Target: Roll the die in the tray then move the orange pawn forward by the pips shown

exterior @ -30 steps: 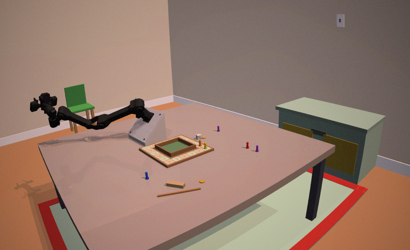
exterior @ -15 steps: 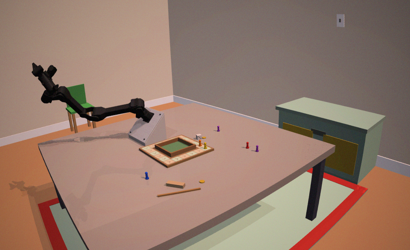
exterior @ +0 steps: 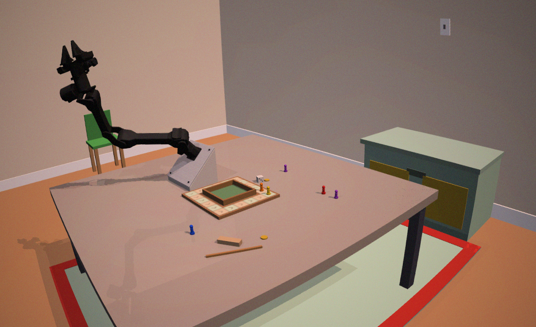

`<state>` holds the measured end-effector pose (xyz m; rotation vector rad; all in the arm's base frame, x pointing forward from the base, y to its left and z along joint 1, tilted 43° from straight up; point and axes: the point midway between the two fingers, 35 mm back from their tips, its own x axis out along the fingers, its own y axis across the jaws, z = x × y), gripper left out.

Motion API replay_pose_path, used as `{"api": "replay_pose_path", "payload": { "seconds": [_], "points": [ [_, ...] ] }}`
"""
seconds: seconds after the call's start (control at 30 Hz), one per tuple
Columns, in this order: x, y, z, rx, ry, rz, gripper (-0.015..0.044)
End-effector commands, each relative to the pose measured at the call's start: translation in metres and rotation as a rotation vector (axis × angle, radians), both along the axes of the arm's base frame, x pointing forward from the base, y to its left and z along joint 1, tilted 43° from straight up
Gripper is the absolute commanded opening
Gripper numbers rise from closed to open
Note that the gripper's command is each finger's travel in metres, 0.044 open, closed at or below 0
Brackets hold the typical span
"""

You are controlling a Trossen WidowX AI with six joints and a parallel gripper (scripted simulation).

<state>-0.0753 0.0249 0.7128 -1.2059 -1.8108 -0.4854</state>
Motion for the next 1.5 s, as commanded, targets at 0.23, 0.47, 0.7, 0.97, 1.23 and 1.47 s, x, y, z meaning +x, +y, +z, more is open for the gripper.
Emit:
{"api": "replay_pose_path", "payload": {
  "seconds": [0.23,0.47,0.7,0.97,1.23,1.47],
  "points": [
    [0.102,0.085,-0.015,-0.138,0.393,0.142,0.0275],
    [0.173,0.137,-0.051,-0.226,0.695,0.188,0.0275],
    [0.234,0.178,-0.094,-0.253,1.016,0.264,0.0275],
    [0.294,0.217,-0.152,-0.262,1.329,0.288,0.0275],
    [0.358,0.254,-0.245,-0.246,1.709,0.242,0.0275],
    [0.409,0.28,-0.35,-0.071,2.15,0.218,0.0275]
  ]
}}
